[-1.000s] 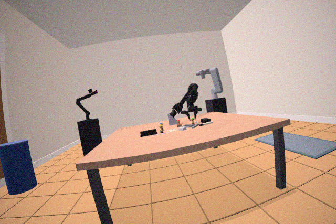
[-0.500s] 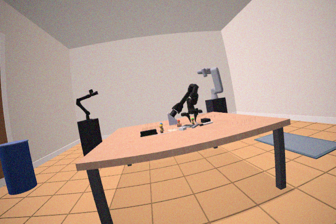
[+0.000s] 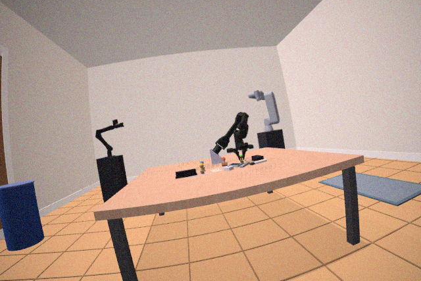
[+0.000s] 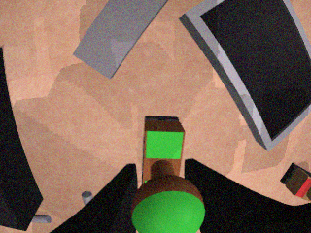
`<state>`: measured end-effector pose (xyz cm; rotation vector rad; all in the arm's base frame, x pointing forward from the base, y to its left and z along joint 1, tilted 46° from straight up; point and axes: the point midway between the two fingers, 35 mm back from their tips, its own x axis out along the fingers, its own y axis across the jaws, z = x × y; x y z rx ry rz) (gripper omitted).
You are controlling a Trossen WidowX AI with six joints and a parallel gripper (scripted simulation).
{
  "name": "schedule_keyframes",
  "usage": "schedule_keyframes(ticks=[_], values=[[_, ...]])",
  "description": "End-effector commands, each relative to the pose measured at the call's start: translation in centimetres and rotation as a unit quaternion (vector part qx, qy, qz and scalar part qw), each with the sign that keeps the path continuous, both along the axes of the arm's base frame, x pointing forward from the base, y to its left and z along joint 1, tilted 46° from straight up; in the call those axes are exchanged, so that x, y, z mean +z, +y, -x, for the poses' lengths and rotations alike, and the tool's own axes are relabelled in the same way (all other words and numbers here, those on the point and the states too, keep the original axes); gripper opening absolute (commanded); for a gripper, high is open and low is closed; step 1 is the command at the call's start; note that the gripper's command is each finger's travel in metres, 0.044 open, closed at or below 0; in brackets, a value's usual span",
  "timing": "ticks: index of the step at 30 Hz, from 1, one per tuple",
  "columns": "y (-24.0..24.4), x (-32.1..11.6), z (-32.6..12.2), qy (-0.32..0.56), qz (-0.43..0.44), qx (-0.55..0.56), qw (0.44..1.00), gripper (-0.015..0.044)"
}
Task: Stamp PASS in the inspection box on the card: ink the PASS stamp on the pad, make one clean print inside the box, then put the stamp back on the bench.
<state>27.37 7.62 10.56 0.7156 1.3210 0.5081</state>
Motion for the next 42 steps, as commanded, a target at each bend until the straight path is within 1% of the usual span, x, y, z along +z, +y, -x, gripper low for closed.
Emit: schedule_keyframes(ticks=[1, 42], values=[[-0.1, 0.1, 0.0, -0.002, 0.000, 0.001, 1.000, 0.0000], [-1.7, 1.3, 0.2, -0.001, 0.001, 0.001, 1.000, 0.0000]])
